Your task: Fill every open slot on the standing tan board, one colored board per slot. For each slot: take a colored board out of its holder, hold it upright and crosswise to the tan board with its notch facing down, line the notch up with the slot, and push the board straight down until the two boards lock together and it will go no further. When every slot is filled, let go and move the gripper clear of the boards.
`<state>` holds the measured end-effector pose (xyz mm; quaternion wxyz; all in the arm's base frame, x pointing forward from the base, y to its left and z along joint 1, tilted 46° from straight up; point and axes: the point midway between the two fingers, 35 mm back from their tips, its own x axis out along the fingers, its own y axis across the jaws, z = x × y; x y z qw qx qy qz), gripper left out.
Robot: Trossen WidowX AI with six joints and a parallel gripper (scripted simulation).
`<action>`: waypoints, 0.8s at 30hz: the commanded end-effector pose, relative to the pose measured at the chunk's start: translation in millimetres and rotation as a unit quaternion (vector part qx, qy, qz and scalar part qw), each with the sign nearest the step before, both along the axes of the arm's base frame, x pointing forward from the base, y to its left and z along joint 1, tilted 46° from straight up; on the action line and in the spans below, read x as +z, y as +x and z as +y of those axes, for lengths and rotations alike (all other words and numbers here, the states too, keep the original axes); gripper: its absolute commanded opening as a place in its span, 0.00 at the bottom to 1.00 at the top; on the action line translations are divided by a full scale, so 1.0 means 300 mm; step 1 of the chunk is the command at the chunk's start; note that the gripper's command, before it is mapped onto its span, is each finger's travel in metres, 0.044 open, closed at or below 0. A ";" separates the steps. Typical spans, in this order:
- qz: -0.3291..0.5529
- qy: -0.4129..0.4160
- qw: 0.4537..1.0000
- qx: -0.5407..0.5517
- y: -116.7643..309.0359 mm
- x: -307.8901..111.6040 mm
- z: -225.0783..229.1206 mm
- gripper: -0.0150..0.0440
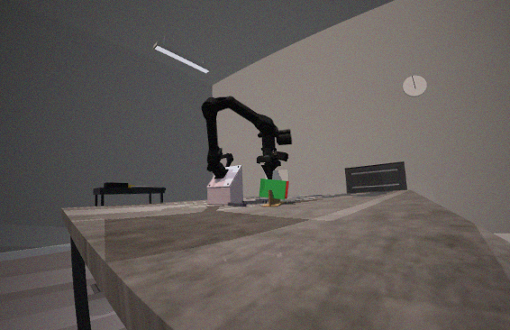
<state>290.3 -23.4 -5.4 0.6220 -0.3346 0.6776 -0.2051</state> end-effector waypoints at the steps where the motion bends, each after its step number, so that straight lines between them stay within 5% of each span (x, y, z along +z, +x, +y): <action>1: 0.001 -0.001 1.000 0.002 0.000 -0.007 -0.008 0.25; 24: 0.001 -0.002 1.000 0.002 0.000 -0.039 -0.041 0.25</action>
